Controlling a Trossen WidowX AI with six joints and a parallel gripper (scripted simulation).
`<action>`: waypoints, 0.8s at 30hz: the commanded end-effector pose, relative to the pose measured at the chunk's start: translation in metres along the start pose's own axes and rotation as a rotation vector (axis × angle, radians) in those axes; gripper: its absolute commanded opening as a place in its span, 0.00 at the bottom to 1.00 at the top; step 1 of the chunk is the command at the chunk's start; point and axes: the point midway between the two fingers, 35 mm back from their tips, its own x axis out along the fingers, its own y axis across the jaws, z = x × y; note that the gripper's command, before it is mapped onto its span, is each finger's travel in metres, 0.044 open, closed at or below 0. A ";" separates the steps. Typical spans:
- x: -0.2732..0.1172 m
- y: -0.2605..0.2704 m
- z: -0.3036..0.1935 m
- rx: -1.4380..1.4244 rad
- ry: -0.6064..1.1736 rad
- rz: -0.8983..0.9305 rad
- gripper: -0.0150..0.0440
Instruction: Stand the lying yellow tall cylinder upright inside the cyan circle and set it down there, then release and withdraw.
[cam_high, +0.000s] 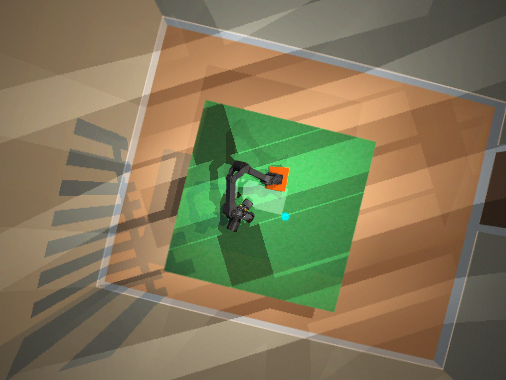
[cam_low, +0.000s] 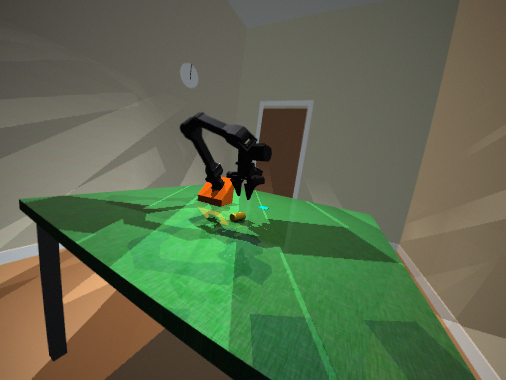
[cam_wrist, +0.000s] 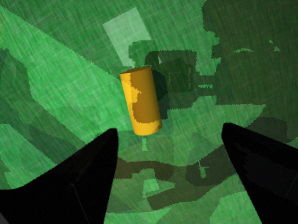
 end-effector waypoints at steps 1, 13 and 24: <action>-0.011 0.013 0.015 -0.093 0.055 0.017 0.78; 0.053 0.019 0.021 -0.159 0.086 0.025 0.78; 0.089 0.022 0.012 -0.160 0.101 0.013 0.65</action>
